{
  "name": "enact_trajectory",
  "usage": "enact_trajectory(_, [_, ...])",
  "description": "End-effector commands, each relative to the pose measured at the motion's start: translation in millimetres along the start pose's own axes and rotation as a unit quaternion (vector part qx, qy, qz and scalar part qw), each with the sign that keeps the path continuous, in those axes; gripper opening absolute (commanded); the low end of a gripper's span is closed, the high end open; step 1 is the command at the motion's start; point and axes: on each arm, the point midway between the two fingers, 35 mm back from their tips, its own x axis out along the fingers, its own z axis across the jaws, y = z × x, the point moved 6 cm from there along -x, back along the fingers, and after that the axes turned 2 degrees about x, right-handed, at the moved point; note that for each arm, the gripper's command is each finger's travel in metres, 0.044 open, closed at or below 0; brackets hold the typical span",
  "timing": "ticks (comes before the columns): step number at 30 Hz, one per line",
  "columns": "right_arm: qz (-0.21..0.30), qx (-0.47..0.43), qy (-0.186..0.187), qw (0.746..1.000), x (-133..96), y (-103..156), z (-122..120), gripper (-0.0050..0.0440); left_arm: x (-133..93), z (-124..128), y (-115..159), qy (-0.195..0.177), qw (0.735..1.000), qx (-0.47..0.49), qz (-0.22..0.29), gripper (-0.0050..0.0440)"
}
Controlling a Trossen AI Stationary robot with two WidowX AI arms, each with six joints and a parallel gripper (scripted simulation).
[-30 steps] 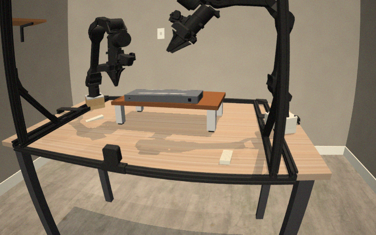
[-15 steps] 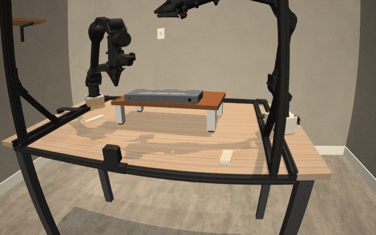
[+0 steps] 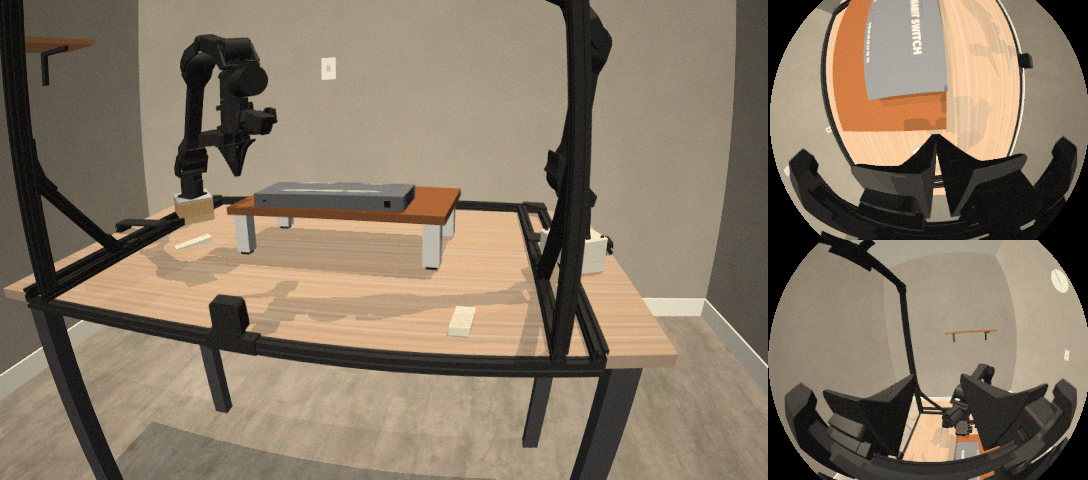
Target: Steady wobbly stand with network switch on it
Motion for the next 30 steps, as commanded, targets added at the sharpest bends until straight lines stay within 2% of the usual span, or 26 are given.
enact_trajectory(1, [-0.031,-0.003,-0.005,0.999,-3,-14,2,0.0245,0,0,0,0.0,1.0,0.0,0.0,0.0])
enact_trajectory(10, [-0.228,-0.02,-0.032,0.973,-39,-104,17,0.0245,0,0,0,0.0,1.0,0.0,0.0,0.0])
enact_trajectory(16, [-0.228,-0.02,-0.032,0.973,-39,-104,17,0.0245,0,0,0,0.0,1.0,0.0,0.0,0.0])
enact_trajectory(17, [-0.236,-0.019,-0.034,0.971,-47,-105,17,0.0245,0,0,0,0.0,1.0,0.0,0.0,0.0])
enact_trajectory(22, [-0.34,-0.027,-0.045,0.939,-78,-149,25,0.0245,0,0,0,0.0,1.0,0.0,0.0,0.0])
enact_trajectory(27, [-0.44,-0.035,-0.054,0.896,-115,-187,31,0.0245,0,0,0,0.0,1.0,0.0,0.0,0.0])
enact_trajectory(30, [-0.44,-0.035,-0.054,0.896,-115,-187,31,0.0245,0,0,0,0.0,1.0,0.0,0.0,0.0])
